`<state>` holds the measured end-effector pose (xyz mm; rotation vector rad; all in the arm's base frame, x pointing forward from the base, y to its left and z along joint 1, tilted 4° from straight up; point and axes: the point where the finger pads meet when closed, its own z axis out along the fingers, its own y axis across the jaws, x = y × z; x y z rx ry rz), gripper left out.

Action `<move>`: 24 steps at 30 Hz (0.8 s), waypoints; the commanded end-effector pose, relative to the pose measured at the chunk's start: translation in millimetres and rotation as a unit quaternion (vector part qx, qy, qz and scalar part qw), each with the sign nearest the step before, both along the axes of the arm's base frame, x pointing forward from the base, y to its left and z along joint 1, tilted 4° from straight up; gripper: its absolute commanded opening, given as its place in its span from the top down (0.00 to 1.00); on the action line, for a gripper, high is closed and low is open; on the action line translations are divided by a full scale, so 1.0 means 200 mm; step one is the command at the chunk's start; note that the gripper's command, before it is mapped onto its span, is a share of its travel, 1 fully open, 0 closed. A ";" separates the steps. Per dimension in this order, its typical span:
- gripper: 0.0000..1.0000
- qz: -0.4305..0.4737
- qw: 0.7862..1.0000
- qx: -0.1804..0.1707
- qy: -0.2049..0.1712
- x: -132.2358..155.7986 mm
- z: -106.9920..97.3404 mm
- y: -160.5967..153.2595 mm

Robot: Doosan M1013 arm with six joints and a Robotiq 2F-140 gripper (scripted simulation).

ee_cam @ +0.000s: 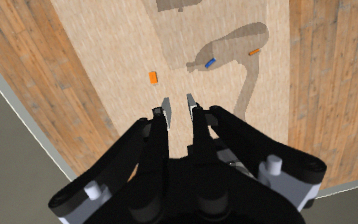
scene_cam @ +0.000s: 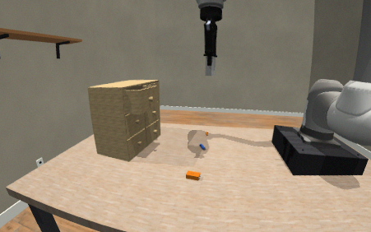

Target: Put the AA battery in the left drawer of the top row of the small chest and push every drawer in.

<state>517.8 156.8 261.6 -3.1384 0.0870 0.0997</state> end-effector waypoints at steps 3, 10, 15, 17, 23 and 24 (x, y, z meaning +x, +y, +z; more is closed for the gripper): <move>0.80 0.000 1.000 0.000 0.000 0.00 0.00 0.00; 0.80 -0.014 1.000 -0.001 0.000 0.02 -0.04 -0.02; 0.80 -0.145 0.989 -0.009 0.000 0.12 -0.40 -0.19; 0.80 -0.145 0.989 -0.009 0.000 0.13 -0.42 -0.20; 0.80 -0.281 0.960 -0.018 0.000 0.17 -0.80 -0.40; 0.80 -0.281 0.960 -0.018 0.000 0.17 -0.82 -0.41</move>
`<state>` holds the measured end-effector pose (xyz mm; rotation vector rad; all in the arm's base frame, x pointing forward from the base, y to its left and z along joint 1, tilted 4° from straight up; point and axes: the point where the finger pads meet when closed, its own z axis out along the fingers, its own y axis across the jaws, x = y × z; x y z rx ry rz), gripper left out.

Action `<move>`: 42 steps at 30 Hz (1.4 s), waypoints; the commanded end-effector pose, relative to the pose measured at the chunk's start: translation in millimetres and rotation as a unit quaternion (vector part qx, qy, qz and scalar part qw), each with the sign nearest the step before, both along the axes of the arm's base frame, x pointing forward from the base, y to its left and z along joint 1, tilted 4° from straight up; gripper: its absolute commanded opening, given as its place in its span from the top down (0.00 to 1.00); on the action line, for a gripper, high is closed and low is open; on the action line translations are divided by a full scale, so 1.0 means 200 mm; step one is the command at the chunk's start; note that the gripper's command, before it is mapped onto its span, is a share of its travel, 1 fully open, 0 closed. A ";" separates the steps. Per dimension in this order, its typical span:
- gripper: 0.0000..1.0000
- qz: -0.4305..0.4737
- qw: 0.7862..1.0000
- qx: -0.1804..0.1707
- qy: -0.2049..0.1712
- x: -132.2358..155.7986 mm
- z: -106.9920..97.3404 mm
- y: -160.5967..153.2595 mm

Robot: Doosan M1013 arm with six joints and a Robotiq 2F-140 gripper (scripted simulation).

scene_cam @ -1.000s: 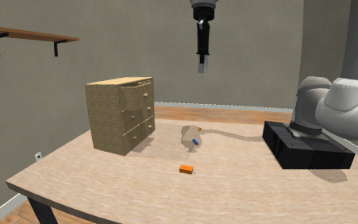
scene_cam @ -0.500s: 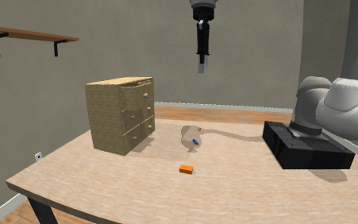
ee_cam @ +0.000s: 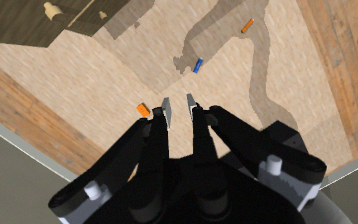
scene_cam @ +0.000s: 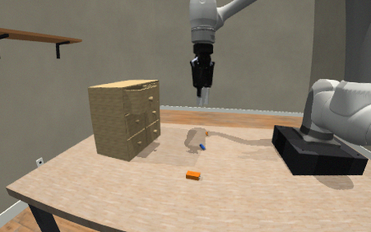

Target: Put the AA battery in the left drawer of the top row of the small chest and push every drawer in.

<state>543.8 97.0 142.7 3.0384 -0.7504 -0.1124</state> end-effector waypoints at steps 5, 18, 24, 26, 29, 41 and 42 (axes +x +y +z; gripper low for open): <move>0.80 -0.138 0.990 -0.012 -0.004 0.04 -0.41 -0.22; 0.83 -0.278 0.960 -0.021 -0.002 -0.02 -0.79 -0.44; 0.83 -0.278 0.960 -0.021 -0.002 -0.02 -0.79 -0.44; 0.83 -0.278 0.960 -0.021 -0.002 -0.02 -0.79 -0.44; 0.83 -0.278 0.960 -0.021 -0.002 -0.02 -0.79 -0.44; 0.83 -0.278 0.960 -0.021 -0.002 -0.02 -0.80 -0.44; 0.83 -0.278 0.960 -0.021 -0.002 -0.02 -0.80 -0.44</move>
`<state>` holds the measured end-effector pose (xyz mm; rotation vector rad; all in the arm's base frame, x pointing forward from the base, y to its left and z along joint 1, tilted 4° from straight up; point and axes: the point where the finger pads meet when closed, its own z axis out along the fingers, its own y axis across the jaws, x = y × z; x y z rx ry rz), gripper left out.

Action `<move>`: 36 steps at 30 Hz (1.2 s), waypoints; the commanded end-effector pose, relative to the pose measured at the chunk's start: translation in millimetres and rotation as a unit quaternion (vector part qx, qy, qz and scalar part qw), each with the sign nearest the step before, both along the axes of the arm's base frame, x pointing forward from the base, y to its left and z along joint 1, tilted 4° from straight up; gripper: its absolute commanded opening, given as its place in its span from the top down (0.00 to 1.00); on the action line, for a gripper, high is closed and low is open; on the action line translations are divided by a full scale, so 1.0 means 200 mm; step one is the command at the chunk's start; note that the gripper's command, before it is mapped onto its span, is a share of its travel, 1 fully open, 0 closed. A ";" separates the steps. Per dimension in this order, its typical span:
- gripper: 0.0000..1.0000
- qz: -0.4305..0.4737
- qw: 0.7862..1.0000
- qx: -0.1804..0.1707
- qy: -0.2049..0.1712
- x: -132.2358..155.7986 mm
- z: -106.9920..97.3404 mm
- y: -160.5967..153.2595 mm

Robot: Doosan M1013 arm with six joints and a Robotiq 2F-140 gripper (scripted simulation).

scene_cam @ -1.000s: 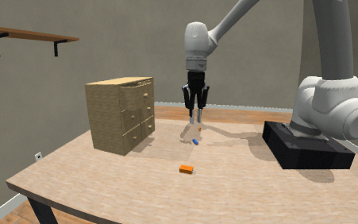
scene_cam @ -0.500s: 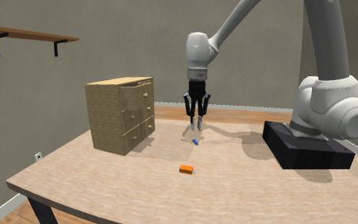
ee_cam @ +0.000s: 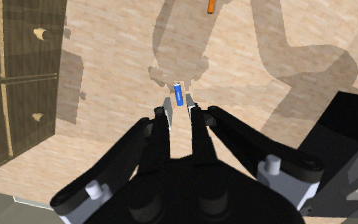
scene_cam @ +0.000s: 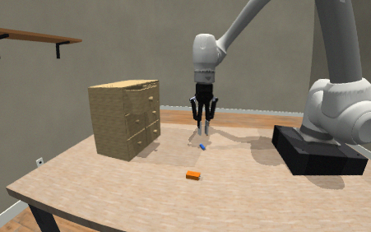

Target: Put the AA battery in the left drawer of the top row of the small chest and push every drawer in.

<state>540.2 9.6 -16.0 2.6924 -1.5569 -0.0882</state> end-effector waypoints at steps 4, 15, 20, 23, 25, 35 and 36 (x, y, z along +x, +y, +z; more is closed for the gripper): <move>0.83 0.000 1.000 0.000 0.000 0.00 -0.03 0.00; 0.83 0.000 1.000 0.000 0.000 -0.01 -0.14 0.00; 0.83 0.000 1.000 0.000 0.000 -0.01 -0.20 0.00; 0.83 0.000 1.000 0.000 0.000 -0.01 -0.23 0.00; 0.83 0.000 1.000 0.000 0.000 -0.02 -0.24 0.00; 0.83 0.000 1.000 0.000 0.000 -0.02 -0.26 0.00; 0.83 0.000 1.000 0.000 0.000 -0.02 -0.26 0.00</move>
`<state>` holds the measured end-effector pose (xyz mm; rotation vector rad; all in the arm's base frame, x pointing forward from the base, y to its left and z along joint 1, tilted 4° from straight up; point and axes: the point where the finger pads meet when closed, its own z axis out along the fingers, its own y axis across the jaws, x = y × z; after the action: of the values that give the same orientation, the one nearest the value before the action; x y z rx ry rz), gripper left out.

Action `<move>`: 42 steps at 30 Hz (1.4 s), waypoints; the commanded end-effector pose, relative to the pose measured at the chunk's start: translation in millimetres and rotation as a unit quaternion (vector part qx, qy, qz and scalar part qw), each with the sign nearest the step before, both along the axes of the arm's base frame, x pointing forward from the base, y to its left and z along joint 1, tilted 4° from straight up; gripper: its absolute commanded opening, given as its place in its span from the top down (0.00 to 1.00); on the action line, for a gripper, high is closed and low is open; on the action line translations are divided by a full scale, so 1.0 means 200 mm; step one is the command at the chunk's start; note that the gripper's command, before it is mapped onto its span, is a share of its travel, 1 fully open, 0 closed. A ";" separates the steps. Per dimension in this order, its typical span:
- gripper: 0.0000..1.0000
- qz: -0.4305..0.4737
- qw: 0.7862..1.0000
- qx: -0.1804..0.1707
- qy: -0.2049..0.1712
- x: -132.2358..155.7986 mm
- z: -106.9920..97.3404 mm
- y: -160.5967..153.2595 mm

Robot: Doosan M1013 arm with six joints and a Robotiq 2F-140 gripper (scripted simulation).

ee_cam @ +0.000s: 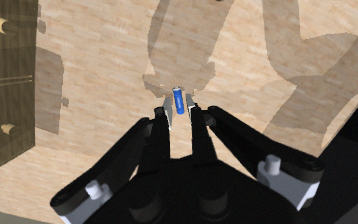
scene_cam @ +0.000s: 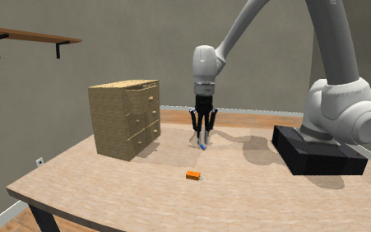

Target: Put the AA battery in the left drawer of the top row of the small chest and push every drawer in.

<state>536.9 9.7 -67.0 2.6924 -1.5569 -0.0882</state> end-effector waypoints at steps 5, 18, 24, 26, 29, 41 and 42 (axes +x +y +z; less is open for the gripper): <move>0.83 0.000 1.000 0.000 0.000 0.00 0.00 0.00; 0.83 0.000 1.000 0.000 0.000 0.00 0.00 0.00; 0.83 0.000 1.000 0.000 0.000 0.00 -0.02 0.00; 0.83 0.000 1.000 0.000 0.000 0.00 -0.04 0.00; 0.83 0.000 1.000 0.000 0.000 0.00 -0.05 0.00; 0.83 0.000 1.000 0.000 0.000 -0.01 -0.11 0.00; 0.83 0.000 1.000 0.000 0.000 -0.01 -0.11 0.00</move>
<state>535.6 9.7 -88.0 2.6924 -1.5569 -0.0882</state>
